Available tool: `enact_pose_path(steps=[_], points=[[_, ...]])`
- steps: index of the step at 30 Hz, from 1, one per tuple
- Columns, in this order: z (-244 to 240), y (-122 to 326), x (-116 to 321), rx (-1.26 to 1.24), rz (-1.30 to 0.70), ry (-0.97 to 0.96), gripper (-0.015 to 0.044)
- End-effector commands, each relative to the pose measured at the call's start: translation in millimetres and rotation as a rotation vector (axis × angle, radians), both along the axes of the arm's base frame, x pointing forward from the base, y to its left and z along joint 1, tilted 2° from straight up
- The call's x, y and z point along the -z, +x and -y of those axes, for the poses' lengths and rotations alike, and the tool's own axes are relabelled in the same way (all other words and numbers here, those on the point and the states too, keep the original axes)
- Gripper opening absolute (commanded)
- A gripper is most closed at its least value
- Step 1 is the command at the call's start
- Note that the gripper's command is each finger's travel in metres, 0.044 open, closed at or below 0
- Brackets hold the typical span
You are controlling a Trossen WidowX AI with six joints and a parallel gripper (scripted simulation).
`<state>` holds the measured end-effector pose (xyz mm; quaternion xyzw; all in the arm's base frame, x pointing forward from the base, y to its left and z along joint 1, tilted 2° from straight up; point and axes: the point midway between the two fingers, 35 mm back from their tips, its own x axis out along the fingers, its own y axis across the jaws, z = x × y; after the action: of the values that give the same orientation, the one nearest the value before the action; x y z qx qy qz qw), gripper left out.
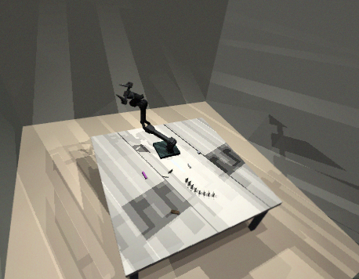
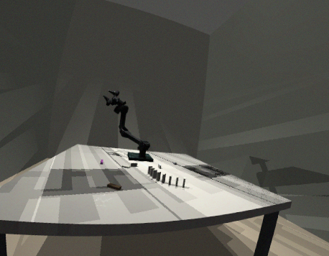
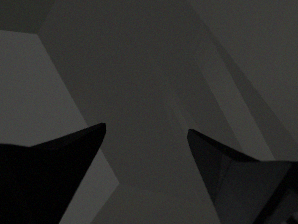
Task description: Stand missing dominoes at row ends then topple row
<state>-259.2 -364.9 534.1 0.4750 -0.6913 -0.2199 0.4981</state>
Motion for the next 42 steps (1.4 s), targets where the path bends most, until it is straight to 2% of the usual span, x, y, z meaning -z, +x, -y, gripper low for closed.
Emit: enact_pose_path(steps=[1, 5, 12, 20, 24, 30, 42], points=[[-1, 0, -1, 0.001, -0.002, -0.003, 0.0426], [-25, 10, -25, 0.014, -0.041, -0.075, 0.044], [-102, 54, -89, 0.035, -0.163, -0.288, 0.044], [-198, 132, -143, 0.005, -0.303, -0.548, 0.044], [-235, 165, -152, -0.057, -0.303, -0.639, 0.044], [-291, 247, -159, -0.144, -0.469, -0.762, 0.044], [-342, 412, -108, -0.352, -0.835, -0.801, 0.044]])
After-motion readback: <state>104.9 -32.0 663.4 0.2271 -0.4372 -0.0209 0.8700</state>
